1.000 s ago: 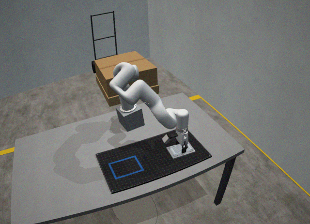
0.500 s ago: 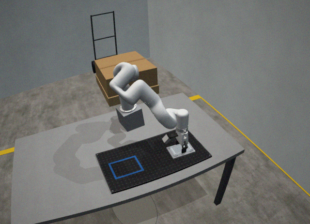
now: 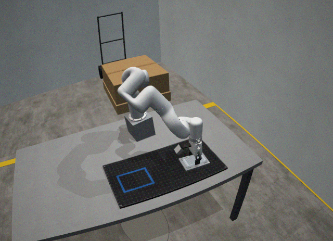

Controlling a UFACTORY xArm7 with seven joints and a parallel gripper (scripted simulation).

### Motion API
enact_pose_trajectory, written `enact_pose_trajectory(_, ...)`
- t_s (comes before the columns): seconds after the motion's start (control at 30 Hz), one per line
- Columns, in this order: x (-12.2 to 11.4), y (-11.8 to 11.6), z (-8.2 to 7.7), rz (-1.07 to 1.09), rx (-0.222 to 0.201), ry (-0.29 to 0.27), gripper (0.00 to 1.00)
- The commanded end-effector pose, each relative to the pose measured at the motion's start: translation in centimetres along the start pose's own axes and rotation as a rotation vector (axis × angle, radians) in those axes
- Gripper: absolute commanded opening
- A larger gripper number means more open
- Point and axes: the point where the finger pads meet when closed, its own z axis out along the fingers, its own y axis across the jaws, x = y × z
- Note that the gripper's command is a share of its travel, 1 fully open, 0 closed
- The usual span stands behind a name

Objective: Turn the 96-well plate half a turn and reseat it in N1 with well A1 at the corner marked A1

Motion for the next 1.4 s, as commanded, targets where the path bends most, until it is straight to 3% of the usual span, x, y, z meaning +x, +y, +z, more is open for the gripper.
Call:
enact_pose_trajectory(0.0, -0.1, -0.1, -0.4, 0.0, 0.004, -0.002, 0.0)
enact_pose_trajectory(1.37, -0.1, -0.1, -2.8, 0.0, 0.004, -0.002, 0.0)
